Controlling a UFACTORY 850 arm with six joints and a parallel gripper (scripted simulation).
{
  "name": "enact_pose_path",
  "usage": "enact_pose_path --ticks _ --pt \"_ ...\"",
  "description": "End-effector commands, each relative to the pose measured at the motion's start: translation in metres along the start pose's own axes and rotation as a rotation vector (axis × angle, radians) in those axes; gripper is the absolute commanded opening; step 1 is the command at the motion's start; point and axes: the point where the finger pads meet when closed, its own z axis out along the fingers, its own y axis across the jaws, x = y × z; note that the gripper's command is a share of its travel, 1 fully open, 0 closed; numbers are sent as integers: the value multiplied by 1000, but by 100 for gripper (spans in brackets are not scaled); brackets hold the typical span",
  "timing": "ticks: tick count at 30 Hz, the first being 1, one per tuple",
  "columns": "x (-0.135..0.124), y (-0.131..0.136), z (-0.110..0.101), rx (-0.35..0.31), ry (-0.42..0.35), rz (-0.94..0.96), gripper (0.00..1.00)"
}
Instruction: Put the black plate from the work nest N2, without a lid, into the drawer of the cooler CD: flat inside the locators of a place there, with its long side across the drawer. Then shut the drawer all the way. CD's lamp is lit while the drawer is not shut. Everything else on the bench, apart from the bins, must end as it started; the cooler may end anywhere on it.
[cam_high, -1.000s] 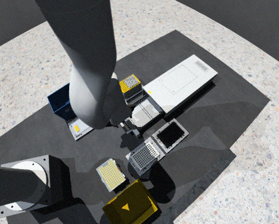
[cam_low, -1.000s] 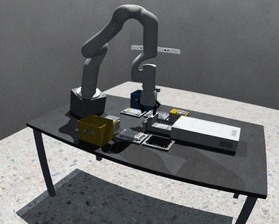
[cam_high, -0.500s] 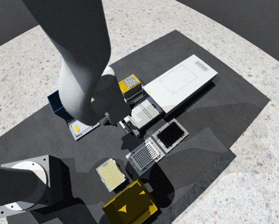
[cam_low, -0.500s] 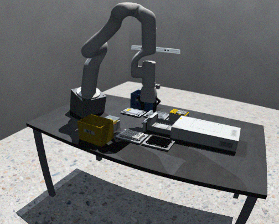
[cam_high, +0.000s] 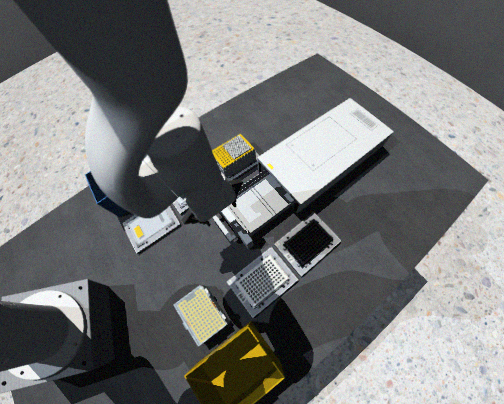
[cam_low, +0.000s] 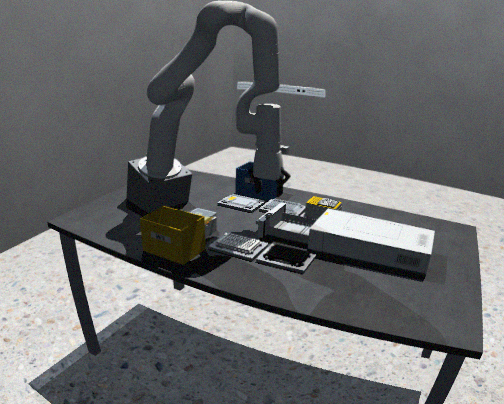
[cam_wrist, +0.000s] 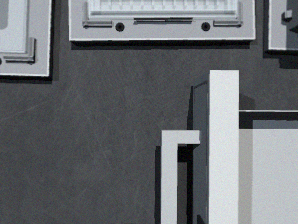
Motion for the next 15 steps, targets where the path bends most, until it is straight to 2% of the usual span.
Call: enact_pose_path --ticks 1,15 --pt "0 1 -8 34 -7 -1 88" --pt "0 2 -28 34 -7 -1 88"
